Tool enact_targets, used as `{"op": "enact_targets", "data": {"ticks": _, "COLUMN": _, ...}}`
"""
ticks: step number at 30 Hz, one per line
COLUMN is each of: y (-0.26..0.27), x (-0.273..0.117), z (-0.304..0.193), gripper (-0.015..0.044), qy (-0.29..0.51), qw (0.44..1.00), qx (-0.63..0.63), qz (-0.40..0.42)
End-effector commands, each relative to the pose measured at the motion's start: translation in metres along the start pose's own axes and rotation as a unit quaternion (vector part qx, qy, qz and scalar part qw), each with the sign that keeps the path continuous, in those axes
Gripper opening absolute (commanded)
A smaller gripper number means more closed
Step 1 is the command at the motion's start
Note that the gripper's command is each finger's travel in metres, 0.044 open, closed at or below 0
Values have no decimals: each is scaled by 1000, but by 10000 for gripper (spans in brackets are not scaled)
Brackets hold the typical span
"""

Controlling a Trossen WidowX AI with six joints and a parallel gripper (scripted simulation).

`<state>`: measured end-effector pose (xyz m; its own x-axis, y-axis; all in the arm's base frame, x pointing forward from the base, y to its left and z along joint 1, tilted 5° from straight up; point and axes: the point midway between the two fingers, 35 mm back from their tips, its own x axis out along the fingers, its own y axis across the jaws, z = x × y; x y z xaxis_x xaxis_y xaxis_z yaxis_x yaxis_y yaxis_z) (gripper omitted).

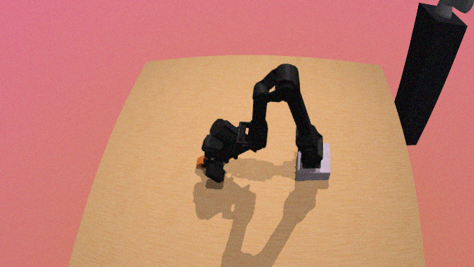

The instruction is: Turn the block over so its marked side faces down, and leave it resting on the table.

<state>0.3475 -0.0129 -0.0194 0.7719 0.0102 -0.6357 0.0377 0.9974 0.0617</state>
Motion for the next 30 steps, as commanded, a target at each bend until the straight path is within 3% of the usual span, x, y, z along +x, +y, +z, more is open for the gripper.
{"op": "enact_targets", "data": {"ticks": 1, "y": 0, "x": -3, "z": -10, "gripper": 0, "qy": -18, "qw": 1000, "qx": 3, "qz": -1}}
{"op": "enact_targets", "data": {"ticks": 10, "y": 1, "x": -14, "z": -12, "gripper": 0, "qy": -74, "qw": 997, "qx": 4, "qz": 0}}
{"op": "enact_targets", "data": {"ticks": 29, "y": 1, "x": -16, "z": -11, "gripper": 0, "qy": -86, "qw": 996, "qx": 4, "qz": 0}}
{"op": "enact_targets", "data": {"ticks": 30, "y": 1, "x": -16, "z": -11, "gripper": 26, "qy": -86, "qw": 996, "qx": 4, "qz": 0}}
